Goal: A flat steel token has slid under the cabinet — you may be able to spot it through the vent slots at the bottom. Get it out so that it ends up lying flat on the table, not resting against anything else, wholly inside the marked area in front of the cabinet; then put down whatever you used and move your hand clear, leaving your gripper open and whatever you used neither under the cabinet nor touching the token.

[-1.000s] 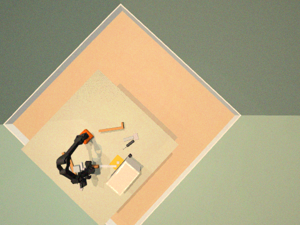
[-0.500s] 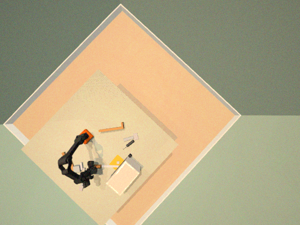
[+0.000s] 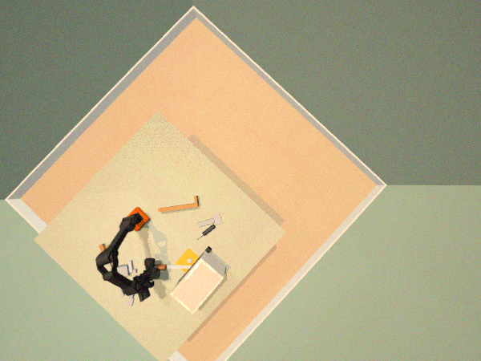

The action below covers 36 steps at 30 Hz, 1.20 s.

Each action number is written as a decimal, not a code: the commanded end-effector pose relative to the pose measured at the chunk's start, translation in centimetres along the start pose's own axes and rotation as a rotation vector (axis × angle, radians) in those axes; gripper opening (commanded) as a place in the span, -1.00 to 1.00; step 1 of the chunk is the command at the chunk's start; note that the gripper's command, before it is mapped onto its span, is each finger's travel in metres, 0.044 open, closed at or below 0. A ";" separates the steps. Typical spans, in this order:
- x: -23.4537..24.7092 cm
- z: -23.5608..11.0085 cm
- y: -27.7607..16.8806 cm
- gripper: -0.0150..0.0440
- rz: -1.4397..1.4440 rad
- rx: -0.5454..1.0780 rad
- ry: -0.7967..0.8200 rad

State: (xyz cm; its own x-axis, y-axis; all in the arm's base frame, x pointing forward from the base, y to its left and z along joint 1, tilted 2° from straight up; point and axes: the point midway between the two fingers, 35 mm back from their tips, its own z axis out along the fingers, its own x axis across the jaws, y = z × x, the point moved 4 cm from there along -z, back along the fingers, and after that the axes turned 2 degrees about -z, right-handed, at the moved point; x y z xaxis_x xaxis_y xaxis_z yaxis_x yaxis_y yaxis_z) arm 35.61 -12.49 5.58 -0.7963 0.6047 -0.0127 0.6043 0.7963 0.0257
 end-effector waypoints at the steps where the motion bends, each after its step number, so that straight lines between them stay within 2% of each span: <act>1: -0.1 0.0 1.0 -0.49 0.000 -0.004 -0.002; 17: -0.2 -0.1 4.0 -0.49 0.001 -0.007 -0.002; 36: 1.2 0.0 4.1 -0.49 0.001 -0.007 -0.001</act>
State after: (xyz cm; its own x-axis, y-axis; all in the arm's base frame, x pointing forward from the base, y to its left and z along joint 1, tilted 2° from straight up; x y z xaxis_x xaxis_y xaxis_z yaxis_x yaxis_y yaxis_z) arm 37.52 -8.88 5.77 -0.7968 0.6039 -0.0212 0.6032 0.7970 0.0299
